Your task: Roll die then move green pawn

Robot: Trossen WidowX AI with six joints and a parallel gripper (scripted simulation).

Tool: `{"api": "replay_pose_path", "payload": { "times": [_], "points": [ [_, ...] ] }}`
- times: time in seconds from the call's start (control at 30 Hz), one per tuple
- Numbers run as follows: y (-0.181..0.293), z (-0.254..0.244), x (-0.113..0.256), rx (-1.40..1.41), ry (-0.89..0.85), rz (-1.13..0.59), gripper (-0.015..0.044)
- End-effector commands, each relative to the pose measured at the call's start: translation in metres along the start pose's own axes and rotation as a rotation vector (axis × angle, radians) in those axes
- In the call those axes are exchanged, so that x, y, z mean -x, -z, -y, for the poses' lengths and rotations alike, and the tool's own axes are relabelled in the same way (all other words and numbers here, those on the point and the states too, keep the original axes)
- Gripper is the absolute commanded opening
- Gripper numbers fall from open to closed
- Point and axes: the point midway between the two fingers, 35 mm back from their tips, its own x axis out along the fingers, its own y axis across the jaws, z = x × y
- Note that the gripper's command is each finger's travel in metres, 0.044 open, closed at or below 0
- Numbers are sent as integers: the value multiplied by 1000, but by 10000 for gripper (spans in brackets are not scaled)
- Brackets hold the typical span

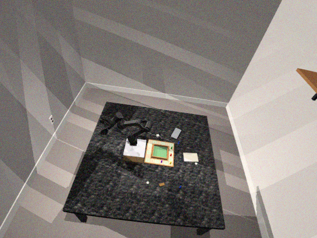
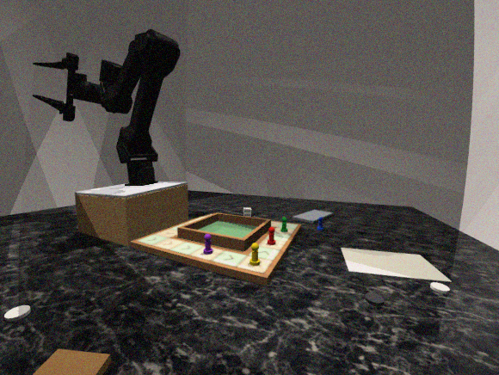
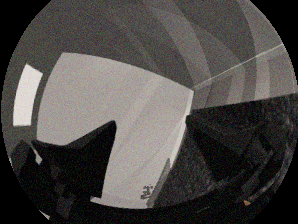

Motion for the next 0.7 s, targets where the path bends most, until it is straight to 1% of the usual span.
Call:
{"api": "replay_pose_path", "payload": {
  "times": [0.0,0.13,0.3,0.37,0.5,0.67],
  "points": [
    [-1,0,0,0,2,4,374],
    [-24,11,11,7,45,101,275],
    [-70,35,43,22,155,311,275],
    [-90,46,61,12,204,404,275],
    [-127,69,110,-14,322,608,275],
    [-157,94,185,-60,479,855,275]
  ]
}}
